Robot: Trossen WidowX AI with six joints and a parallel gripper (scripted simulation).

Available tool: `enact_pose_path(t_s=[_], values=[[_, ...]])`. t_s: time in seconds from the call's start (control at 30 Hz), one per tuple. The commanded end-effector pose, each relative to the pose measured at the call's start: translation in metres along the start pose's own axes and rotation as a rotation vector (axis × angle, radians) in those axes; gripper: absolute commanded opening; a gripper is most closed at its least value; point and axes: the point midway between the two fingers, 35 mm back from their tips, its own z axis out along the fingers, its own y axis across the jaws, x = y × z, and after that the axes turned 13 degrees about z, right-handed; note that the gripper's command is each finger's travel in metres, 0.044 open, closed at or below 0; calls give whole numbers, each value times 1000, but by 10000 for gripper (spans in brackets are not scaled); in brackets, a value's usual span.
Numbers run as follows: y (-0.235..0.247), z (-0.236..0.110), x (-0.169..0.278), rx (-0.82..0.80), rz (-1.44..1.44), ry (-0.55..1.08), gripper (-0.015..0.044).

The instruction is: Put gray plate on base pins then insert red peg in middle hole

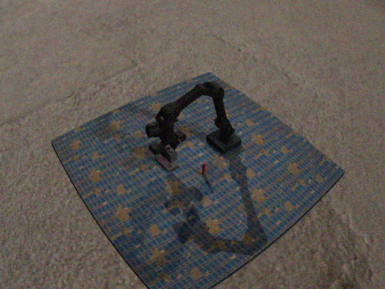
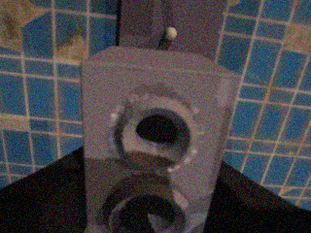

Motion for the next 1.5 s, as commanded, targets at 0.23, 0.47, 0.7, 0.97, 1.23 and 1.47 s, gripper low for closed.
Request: enact_pose_path(t_s=[0.23, 0.47, 0.7, 0.97, 1.23, 1.47], values=[[-4, 15, -27, 8, 20, 3, 0], [-4, 15, -27, 8, 20, 3, 0], [-4, 15, -27, 8, 20, 3, 0], [-4, 15, -27, 8, 20, 3, 0], [-4, 15, -27, 8, 20, 4, 0], [-5, 25, -26, 8, 20, 4, 0]])
